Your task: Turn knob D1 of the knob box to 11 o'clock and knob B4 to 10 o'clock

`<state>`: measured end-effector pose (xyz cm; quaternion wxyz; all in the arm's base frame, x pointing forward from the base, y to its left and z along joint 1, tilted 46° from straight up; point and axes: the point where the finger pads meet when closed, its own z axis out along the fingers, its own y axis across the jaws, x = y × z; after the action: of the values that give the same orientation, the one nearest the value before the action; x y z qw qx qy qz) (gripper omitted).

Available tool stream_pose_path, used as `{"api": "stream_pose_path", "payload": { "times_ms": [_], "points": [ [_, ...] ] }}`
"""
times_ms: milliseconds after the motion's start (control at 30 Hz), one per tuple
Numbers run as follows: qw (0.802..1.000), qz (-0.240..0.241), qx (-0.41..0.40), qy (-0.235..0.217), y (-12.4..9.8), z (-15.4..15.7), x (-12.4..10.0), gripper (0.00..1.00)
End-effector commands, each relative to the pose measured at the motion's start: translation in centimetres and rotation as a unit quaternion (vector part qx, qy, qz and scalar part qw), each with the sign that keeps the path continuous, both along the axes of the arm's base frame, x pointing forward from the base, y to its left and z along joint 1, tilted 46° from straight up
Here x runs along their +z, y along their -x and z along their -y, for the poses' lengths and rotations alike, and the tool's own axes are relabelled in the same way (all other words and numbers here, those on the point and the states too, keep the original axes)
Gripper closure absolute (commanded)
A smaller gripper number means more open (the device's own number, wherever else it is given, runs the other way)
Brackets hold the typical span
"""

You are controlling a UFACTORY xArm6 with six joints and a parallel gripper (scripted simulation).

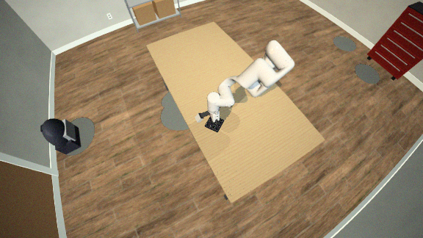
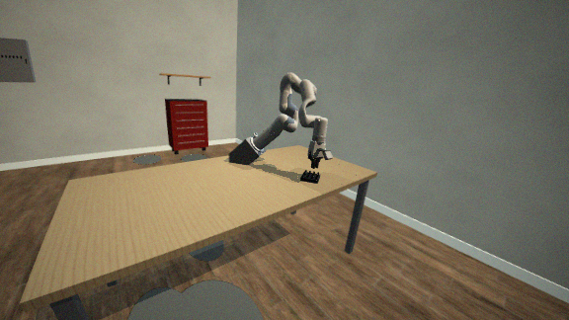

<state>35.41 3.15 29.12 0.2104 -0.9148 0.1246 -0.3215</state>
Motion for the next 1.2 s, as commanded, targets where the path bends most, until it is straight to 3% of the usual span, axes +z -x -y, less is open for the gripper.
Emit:
{"api": "stream_pose_path", "payload": {
  "times_ms": [0, 200, 433, 733, 1167],
  "points": [
    [0.997, 0.025, 0.064, 0.038, -0.6, 0.6, 0.5, 0.81],
    [0.984, 0.058, 0.135, 0.102, -1.3, 1.4, 1.2, 0.81],
    [0.953, 0.1, 0.222, 0.182, -2.3, 2.5, 1.9, 0.81],
    [0.932, 0.12, 0.262, 0.219, -2.7, 3.0, 2.3, 0.81],
    [0.932, 0.121, 0.263, 0.22, -2.7, 3.0, 2.3, 0.81]
  ]
}}
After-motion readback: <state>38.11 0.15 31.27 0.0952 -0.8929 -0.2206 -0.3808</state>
